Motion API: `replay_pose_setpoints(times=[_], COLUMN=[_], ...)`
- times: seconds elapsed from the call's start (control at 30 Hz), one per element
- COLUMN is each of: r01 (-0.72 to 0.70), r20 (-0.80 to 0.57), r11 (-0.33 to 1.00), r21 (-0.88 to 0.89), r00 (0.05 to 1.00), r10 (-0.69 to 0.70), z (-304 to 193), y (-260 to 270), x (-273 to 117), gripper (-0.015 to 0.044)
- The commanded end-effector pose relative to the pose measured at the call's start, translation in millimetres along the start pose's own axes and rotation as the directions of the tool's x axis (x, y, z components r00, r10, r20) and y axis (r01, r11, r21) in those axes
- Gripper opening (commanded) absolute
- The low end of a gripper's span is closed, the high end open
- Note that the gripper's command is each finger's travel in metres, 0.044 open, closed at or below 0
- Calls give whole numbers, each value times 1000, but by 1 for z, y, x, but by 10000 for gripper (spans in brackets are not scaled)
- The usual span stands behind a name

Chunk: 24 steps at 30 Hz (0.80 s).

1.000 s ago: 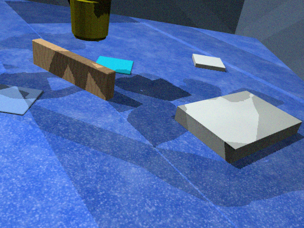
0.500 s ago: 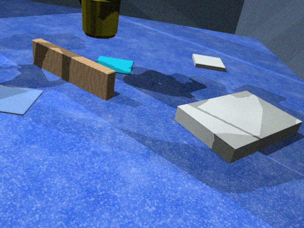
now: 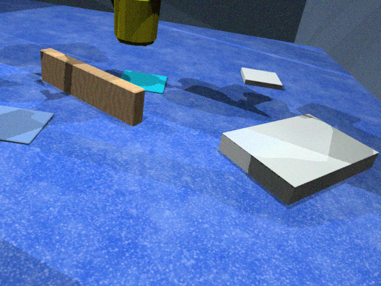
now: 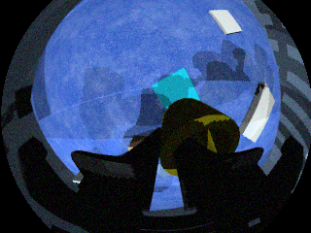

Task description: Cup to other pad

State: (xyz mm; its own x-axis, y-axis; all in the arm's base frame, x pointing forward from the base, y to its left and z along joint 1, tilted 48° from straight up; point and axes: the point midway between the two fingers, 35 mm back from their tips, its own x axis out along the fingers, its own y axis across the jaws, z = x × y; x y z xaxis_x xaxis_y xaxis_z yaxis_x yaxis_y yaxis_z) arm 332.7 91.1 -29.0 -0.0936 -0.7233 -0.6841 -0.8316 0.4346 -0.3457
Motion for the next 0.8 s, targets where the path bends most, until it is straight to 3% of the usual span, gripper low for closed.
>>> replay_pose_setpoints(times=[0.0, 0.77], r01=[-2, -1], r20=[3, 4], r11=[1000, 1000], r21=[2, 3], r00=[1000, 1000], r10=[2, 1], z=[6, 26], y=[1, 1], x=[-2, 5], gripper=[0, 0])
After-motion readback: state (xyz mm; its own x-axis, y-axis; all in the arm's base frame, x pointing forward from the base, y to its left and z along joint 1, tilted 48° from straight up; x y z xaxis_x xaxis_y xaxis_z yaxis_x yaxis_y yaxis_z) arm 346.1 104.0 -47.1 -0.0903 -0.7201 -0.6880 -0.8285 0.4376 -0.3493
